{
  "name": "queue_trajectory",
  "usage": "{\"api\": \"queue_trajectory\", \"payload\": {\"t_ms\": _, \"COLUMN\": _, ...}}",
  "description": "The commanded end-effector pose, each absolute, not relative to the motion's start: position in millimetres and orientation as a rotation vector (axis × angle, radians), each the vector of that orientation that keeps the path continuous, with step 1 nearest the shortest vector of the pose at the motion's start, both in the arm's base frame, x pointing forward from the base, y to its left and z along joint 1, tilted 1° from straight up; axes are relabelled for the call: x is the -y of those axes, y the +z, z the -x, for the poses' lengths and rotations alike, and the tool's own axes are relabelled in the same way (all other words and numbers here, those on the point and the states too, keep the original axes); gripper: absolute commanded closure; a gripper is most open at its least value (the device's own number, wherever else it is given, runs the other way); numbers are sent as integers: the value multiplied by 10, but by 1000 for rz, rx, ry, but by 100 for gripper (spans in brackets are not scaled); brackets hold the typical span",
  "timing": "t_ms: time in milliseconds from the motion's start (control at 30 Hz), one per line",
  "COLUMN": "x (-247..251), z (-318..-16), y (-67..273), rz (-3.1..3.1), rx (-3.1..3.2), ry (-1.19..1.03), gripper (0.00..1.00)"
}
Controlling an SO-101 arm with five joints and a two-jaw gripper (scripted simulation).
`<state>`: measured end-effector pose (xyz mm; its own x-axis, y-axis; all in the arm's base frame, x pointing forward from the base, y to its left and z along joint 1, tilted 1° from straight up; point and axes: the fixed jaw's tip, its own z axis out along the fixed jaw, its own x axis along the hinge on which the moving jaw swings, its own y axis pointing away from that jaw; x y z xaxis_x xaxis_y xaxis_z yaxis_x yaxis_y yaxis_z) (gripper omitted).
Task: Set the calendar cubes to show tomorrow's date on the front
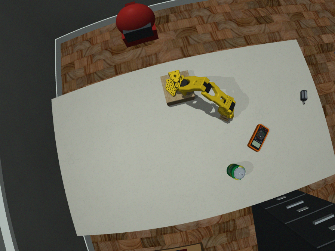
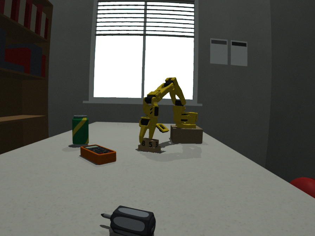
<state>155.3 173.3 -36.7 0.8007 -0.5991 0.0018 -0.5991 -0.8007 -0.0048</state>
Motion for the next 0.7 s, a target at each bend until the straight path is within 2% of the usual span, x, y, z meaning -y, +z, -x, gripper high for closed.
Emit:
{"api": "queue_trajectory", "payload": {"t_ms": 0, "x": -1690, "z": -1539, "y": -414, "rz": 2984, "rx": -1021, "ry": 9, "gripper": 65}}
{"api": "queue_trajectory", "payload": {"t_ms": 667, "x": -1719, "z": -1562, "y": -414, "rz": 2984, "rx": -1021, "ry": 9, "gripper": 70}}
